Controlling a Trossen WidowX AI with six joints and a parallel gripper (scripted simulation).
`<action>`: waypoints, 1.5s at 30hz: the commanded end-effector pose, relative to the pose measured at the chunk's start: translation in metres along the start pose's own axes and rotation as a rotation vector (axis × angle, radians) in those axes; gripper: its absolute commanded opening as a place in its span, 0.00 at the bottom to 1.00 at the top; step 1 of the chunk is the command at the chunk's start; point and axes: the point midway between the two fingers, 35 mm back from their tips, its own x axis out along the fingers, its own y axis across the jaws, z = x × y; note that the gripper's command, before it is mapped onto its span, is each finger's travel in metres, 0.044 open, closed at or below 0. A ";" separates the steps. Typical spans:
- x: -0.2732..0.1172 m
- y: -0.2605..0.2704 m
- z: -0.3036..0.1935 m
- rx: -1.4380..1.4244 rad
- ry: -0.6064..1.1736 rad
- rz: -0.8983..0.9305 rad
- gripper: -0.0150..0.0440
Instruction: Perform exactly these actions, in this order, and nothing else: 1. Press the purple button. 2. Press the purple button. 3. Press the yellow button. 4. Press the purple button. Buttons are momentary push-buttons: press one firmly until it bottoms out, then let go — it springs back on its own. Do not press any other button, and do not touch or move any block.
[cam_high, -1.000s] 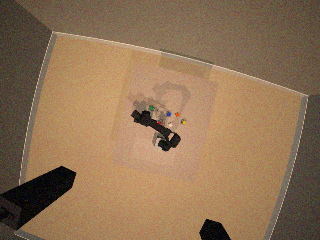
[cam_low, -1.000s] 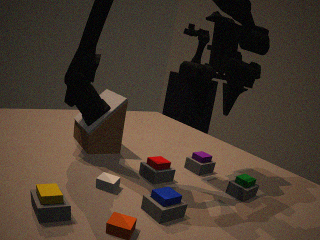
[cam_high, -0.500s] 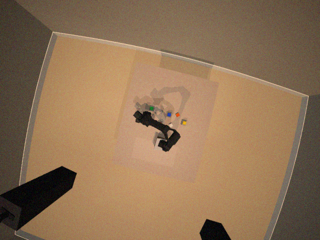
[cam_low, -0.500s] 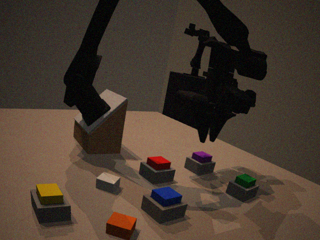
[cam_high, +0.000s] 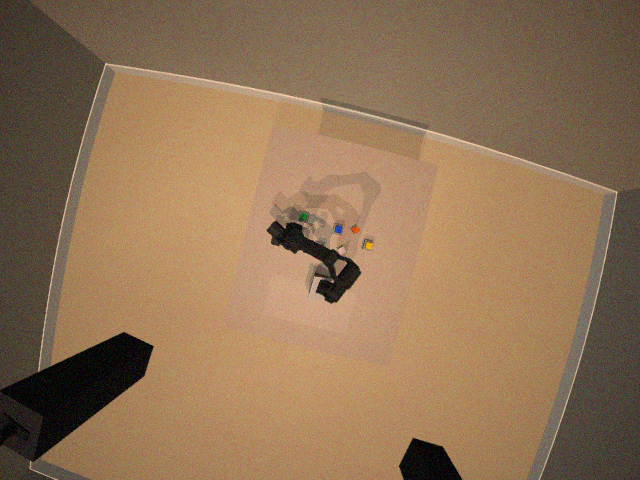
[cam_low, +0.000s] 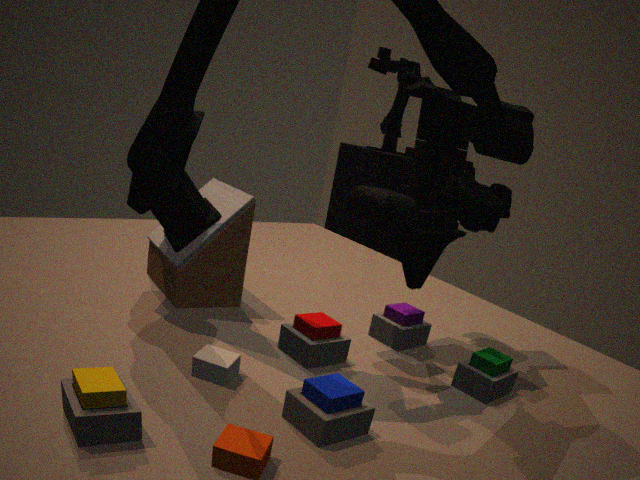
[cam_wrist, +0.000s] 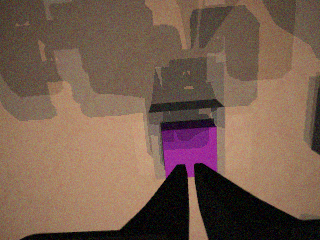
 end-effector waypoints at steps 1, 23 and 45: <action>0.008 -0.002 -0.001 -0.008 0.001 -0.010 0.29; 0.032 -0.003 -0.002 -0.007 0.001 -0.010 0.29; 0.001 -0.002 -0.002 -0.007 0.001 -0.009 0.29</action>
